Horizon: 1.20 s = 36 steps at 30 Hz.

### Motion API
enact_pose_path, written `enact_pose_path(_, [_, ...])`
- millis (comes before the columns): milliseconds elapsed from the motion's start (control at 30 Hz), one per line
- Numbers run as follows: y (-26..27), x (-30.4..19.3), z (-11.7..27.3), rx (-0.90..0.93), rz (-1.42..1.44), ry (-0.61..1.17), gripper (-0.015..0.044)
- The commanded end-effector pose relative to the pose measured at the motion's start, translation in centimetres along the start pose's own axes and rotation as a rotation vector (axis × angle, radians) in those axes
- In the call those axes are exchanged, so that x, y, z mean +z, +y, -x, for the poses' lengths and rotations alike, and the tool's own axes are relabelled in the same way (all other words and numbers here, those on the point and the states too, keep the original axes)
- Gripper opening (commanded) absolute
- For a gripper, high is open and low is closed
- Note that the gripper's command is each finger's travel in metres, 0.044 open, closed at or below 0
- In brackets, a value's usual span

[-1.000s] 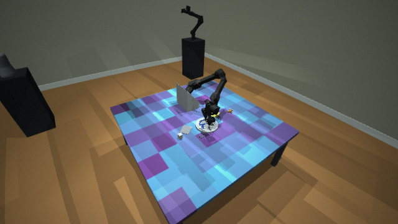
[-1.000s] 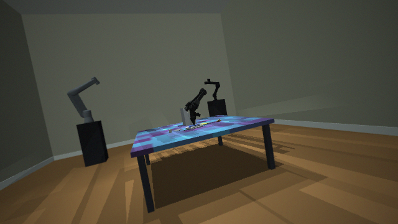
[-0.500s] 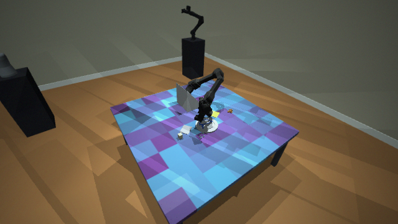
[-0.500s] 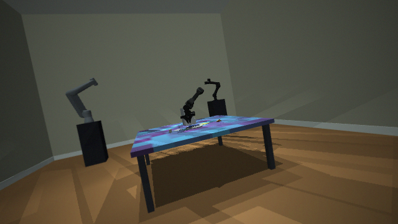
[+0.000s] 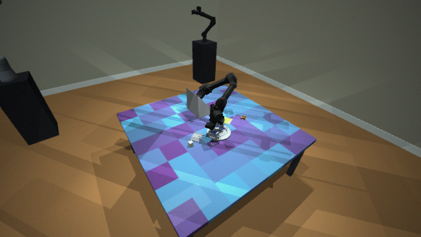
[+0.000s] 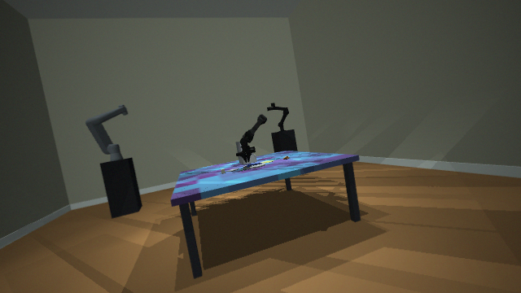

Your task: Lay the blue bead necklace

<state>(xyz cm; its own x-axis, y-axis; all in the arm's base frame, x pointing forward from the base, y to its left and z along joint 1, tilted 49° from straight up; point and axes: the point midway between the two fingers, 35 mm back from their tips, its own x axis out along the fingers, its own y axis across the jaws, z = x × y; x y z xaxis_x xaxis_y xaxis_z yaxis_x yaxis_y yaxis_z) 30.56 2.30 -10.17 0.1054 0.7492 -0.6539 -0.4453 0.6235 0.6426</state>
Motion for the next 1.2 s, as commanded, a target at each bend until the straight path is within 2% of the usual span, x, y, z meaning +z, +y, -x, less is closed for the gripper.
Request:
enact_pose_path(0, [0.0, 0.0, -0.4, 0.0, 0.0, 0.0, 0.012])
enact_pose_path(767, [0.2, -0.2, -3.2, 0.007, -0.01, 0.006, 0.012])
enact_pose_path(933, [0.1, -0.2, -2.9, 0.001, -0.003, 0.007, 0.0])
enact_pose_path(1167, [0.1, -0.2, -2.9, 0.001, -0.003, 0.007, 0.0])
